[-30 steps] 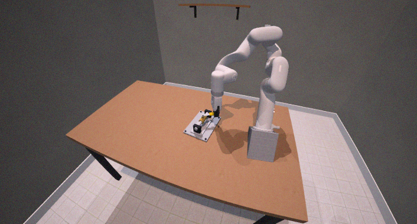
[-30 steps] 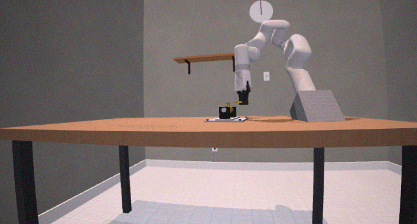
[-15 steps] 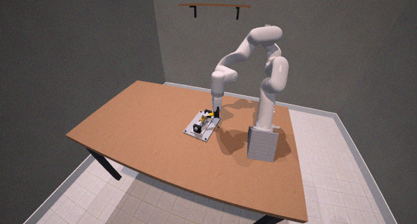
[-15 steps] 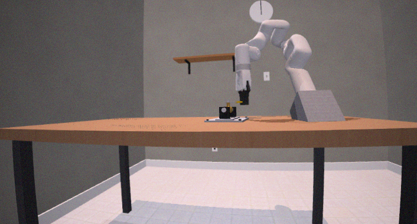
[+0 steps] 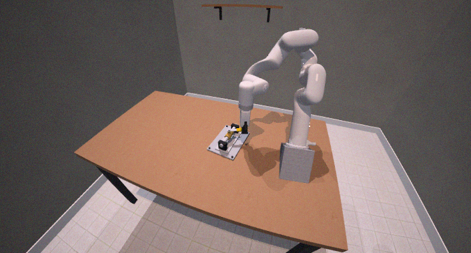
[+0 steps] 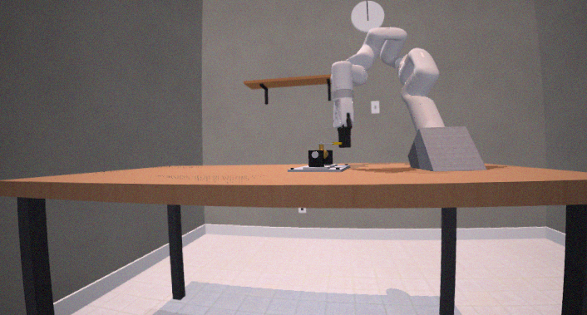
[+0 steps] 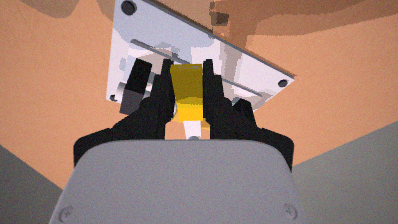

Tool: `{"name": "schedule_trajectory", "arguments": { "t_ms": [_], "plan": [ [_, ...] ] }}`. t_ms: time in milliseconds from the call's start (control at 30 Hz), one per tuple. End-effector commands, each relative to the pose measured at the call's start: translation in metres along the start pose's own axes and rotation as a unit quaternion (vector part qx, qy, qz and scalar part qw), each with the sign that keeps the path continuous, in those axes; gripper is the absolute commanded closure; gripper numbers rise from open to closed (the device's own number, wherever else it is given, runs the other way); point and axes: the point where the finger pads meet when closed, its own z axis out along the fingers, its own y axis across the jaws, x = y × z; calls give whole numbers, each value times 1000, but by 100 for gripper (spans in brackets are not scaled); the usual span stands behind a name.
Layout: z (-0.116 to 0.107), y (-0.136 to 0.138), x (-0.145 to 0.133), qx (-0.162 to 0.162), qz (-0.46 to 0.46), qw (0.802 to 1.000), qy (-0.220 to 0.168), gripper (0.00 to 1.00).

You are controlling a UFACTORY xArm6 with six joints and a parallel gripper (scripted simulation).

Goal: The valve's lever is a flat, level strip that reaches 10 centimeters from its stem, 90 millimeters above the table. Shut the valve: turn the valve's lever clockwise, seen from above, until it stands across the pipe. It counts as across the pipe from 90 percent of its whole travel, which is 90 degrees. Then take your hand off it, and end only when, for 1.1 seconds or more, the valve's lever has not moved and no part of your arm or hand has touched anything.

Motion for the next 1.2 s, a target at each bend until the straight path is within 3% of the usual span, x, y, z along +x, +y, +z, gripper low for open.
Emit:
{"name": "schedule_trajectory", "arguments": {
  "t_ms": [0,1167],
  "plan": [
    [-1,6,-1,-3,15,1000,-2,100],
    [-1,22,-3,-4,110,994,-2,100]
  ]
}}
